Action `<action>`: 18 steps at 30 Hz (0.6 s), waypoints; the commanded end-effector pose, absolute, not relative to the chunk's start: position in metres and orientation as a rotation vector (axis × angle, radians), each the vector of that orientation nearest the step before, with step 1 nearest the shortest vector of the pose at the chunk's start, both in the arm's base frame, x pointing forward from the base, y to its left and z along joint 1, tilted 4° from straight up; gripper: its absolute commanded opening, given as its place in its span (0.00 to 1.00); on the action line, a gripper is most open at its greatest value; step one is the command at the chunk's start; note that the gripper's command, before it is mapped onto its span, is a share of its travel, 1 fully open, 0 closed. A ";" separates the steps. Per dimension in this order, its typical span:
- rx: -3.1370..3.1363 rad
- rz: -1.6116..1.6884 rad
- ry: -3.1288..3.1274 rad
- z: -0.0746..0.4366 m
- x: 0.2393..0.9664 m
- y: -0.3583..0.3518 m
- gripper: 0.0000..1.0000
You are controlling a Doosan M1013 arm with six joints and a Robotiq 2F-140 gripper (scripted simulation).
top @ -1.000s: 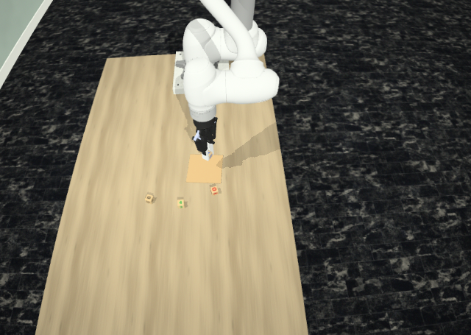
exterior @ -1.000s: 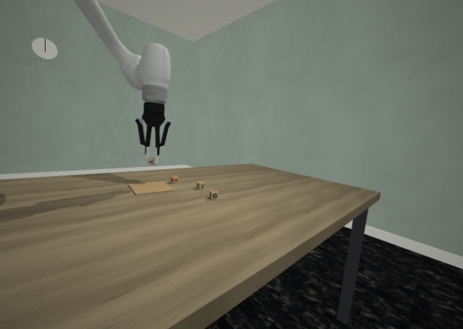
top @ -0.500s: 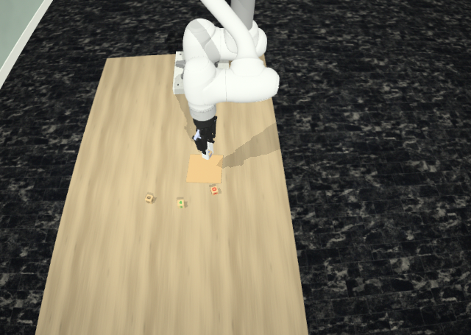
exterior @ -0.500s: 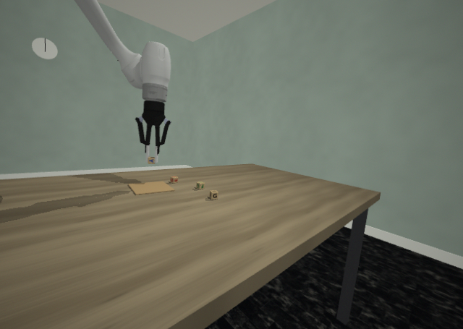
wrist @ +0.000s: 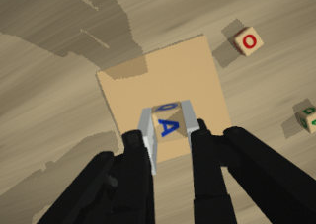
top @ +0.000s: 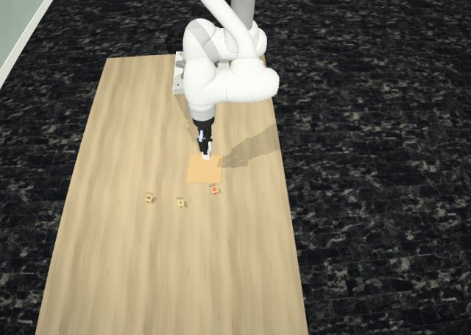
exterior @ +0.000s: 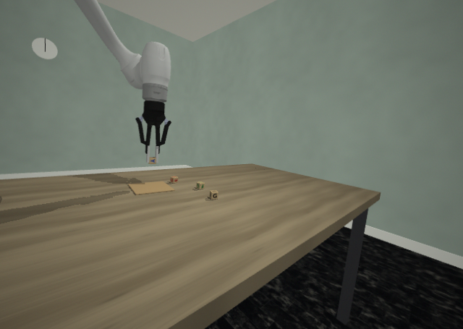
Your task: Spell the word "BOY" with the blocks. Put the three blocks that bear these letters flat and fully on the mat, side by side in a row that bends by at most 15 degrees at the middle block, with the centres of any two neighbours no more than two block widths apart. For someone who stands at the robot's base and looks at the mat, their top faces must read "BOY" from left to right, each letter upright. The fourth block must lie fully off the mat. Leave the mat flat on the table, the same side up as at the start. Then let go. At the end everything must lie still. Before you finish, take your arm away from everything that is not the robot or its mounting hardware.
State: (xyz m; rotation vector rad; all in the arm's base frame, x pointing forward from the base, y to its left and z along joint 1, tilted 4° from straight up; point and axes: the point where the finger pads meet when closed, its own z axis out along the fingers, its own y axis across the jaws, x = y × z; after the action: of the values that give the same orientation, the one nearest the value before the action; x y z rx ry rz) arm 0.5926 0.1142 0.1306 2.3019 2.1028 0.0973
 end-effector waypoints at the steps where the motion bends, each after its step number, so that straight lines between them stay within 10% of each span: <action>1: 2.149 0.107 2.257 0.128 0.596 0.116 0.13; 18: 1.585 0.095 2.666 0.122 0.597 0.115 0.13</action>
State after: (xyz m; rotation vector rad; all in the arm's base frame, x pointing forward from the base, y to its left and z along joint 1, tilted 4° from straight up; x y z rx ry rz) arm 0.5964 0.1144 0.1262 1.7299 2.5723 0.0900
